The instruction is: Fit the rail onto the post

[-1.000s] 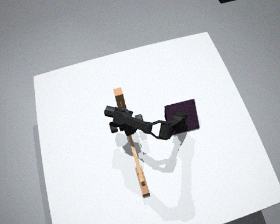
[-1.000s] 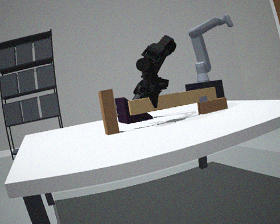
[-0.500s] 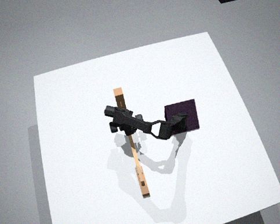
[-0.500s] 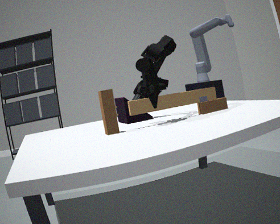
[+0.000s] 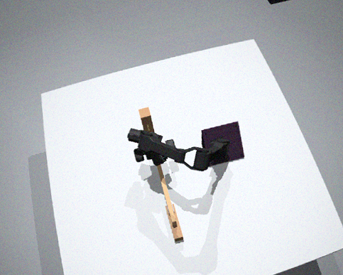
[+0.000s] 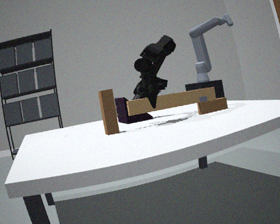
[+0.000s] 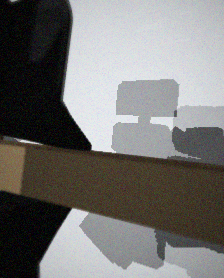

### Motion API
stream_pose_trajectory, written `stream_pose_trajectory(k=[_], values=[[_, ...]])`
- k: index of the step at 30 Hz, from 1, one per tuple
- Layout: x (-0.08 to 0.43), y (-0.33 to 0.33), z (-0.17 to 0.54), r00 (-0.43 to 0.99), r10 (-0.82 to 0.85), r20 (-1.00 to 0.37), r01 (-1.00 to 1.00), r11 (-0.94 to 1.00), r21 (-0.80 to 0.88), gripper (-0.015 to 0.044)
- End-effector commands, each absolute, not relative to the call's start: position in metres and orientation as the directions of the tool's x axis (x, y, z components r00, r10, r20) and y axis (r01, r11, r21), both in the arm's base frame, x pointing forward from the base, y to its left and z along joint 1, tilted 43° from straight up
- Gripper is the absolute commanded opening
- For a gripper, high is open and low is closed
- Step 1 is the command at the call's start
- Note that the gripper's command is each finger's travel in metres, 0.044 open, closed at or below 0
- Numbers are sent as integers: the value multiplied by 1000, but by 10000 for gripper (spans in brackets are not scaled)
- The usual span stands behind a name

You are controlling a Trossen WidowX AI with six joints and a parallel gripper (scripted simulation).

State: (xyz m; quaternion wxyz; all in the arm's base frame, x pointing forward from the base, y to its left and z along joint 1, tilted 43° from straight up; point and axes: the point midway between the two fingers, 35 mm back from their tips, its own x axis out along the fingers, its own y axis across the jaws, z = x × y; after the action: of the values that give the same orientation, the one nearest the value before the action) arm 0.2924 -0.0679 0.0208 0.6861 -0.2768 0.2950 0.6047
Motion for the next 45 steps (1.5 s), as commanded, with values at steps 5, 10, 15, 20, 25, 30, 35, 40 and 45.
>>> stream_pose_trajectory(k=[5,10,15,20,25,30,35,40,45], values=[[294,-73,21,102,663,-742,-993,117,-32,0],[294,-74,20,102,663,-742,-993,117,-32,0],[294,-75,19,102,663,-742,-993,117,-32,0],[294,-76,18,102,663,-742,-993,117,-32,0],[295,-76,16,102,663,-742,-993,117,-32,0],[294,-78,16,102,662,-742,-993,117,-32,0],[294,-79,15,102,662,-742,-993,117,-32,0],[294,-80,15,102,662,-742,-993,117,-32,0],[294,-81,13,102,662,-742,-993,117,-32,0]])
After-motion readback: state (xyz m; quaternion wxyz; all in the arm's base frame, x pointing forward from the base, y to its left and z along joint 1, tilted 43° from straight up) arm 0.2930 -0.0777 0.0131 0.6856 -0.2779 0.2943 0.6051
